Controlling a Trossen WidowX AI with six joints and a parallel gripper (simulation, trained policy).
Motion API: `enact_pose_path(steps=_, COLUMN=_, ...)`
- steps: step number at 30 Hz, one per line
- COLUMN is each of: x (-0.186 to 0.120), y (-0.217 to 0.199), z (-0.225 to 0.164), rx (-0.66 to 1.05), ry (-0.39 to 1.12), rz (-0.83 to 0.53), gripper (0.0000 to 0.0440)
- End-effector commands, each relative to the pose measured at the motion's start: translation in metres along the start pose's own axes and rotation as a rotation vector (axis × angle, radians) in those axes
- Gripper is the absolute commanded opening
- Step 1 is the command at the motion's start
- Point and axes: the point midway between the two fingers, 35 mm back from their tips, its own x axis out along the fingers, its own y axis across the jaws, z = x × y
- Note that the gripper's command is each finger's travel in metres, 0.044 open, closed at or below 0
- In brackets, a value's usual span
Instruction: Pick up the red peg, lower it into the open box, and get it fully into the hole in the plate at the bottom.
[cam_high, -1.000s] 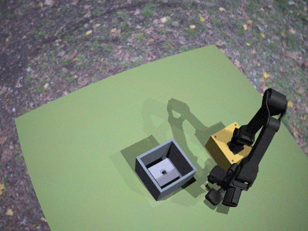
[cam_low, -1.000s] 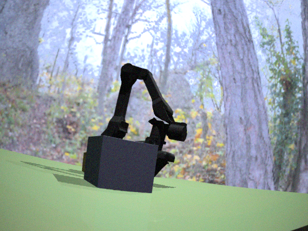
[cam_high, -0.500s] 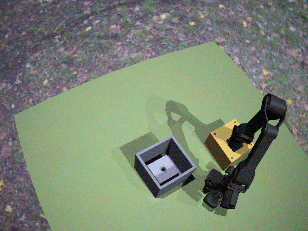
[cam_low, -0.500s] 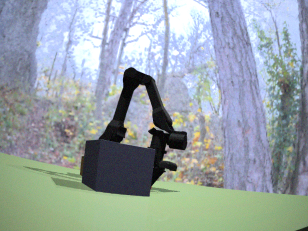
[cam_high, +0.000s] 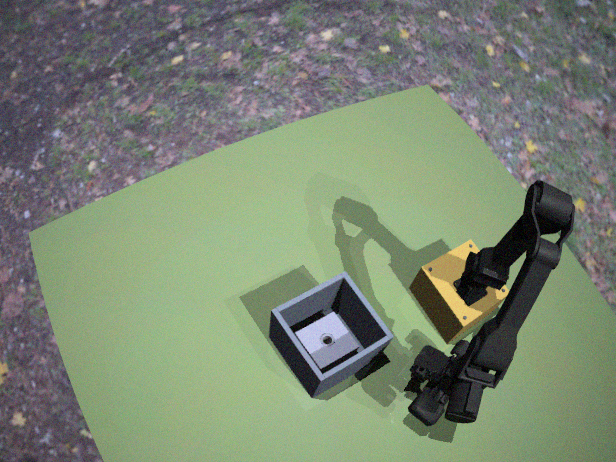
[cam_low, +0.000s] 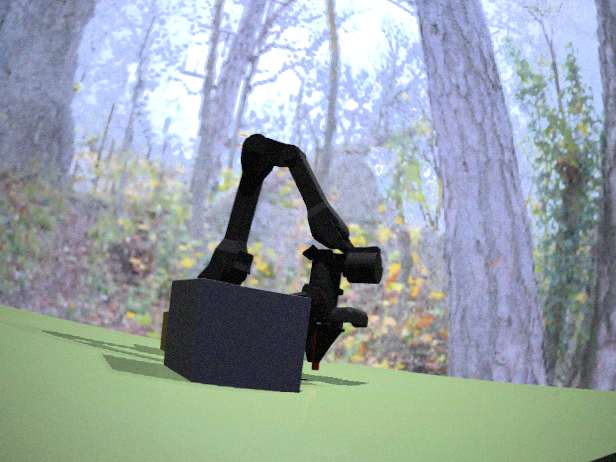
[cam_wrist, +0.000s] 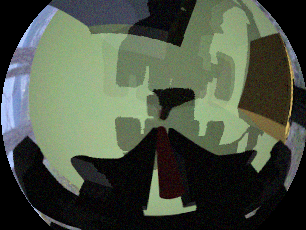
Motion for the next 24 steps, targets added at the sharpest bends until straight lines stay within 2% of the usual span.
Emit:
enact_pose_path(steps=1, x=-0.012, y=0.012, z=0.001, rx=0.003, ry=0.005, rz=0.045, gripper=0.0)
enact_pose_path(steps=14, x=-0.055, y=0.049, z=0.006, rx=0.02, ry=0.032, rz=0.177, gripper=0.0)
enact_pose_path(steps=24, x=-0.092, y=0.076, z=0.027, rx=0.023, ry=0.016, rz=0.267, gripper=0.0)
